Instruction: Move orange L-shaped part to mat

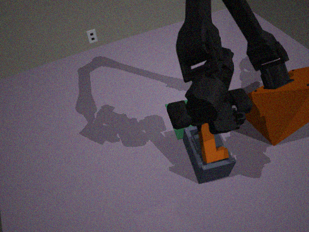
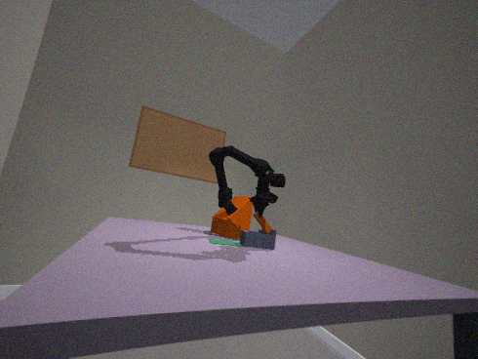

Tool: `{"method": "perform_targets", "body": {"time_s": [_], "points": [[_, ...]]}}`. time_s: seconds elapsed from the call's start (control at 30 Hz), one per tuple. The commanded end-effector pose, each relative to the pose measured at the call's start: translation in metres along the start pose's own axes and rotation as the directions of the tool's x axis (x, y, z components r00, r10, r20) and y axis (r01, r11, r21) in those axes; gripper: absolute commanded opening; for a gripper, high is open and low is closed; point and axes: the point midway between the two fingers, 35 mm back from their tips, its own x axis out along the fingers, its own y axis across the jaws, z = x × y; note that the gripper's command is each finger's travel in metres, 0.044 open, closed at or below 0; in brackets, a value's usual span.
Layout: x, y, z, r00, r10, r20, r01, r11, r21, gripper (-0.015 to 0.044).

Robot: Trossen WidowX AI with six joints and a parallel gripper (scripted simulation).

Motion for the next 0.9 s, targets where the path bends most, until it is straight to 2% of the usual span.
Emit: {"method": "perform_targets", "body": {"time_s": [0.0,0.5,0.87], "points": [[-0.008,0.000,0.000,1.000,0.001,0.005,-0.001,1.000,0.010,0.0000],[-0.019,0.000,-0.003,1.000,0.001,0.005,-0.001,1.000,0.010,0.0000],[-0.016,0.004,-0.043,1.000,0.001,0.003,-0.001,1.000,0.009,0.0000]]}}
